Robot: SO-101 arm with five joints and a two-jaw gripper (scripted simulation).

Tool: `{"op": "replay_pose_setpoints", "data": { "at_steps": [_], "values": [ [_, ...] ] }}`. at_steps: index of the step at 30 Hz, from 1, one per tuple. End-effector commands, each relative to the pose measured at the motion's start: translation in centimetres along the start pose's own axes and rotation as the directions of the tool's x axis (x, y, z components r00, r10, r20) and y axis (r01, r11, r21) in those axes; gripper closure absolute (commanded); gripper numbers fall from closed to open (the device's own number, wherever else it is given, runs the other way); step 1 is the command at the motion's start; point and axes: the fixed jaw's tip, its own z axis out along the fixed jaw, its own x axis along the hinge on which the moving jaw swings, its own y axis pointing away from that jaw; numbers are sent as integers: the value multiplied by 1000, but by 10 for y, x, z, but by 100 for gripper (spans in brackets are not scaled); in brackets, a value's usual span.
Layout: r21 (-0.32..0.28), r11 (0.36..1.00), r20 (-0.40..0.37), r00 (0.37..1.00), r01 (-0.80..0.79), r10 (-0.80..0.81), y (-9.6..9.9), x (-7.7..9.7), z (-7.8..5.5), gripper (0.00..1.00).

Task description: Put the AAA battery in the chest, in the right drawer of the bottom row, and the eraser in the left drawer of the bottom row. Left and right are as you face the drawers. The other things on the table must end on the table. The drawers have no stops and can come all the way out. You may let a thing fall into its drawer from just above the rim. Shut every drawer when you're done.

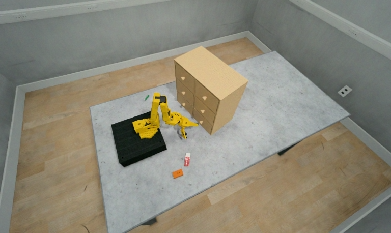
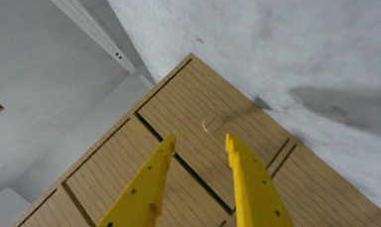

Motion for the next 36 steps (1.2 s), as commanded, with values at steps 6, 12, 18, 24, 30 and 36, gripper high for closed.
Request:
{"op": "replay_pose_setpoints", "data": {
  "at_steps": [6, 12, 18, 24, 30, 36],
  "values": [
    [16, 1000, -22, 1000, 16, -16, -5, 6, 13, 79],
    [20, 1000, -27, 999, 19, -18, -6, 7, 15, 79],
    [20, 1000, -27, 999, 19, -18, -6, 7, 15, 79],
    [35, 999, -48, 998, 33, -31, -13, 13, 29, 79],
    [35, 999, -48, 998, 33, -31, -13, 13, 29, 79],
    [35, 999, -48, 998, 33, -31, -13, 13, 29, 79]
  ]
}}
